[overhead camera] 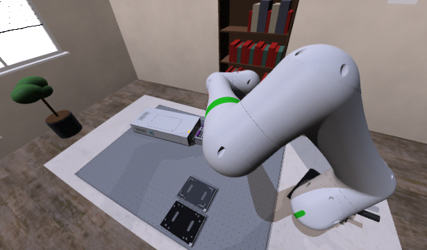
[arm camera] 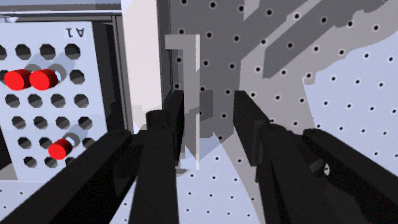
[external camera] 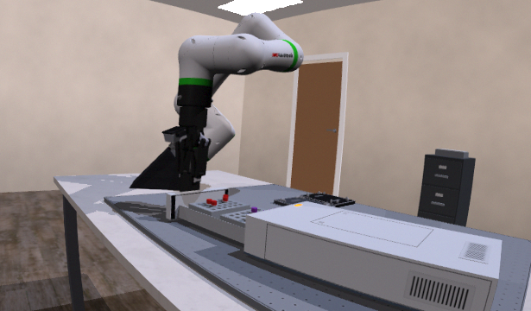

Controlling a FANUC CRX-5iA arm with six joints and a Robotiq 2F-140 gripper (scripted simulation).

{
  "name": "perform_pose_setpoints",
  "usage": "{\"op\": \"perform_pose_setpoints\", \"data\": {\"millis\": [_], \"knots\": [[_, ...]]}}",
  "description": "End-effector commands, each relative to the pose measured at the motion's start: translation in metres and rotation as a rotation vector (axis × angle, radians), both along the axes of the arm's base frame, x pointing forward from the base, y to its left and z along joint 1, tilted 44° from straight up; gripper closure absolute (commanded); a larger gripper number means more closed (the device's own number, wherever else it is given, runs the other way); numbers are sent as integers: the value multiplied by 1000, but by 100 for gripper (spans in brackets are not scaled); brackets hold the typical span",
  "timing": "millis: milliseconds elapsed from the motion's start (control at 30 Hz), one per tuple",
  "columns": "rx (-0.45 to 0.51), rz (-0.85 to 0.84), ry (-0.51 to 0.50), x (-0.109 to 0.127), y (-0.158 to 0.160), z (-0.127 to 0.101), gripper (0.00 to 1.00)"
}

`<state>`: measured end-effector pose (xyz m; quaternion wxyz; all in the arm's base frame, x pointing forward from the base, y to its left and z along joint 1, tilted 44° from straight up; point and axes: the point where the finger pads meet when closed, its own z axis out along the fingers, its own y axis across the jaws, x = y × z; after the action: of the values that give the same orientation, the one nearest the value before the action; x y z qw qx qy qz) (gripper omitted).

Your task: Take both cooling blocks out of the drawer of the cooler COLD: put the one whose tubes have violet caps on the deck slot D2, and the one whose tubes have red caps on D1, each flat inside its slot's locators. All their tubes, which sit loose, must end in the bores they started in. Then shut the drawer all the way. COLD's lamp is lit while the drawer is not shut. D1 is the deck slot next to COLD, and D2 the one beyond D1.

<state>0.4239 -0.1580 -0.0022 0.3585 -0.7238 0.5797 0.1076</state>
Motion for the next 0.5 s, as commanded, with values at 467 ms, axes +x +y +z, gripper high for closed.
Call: {"op": "perform_pose_setpoints", "data": {"millis": [467], "knots": [[-1,-1,-1,-2,-1,-1,66]]}}
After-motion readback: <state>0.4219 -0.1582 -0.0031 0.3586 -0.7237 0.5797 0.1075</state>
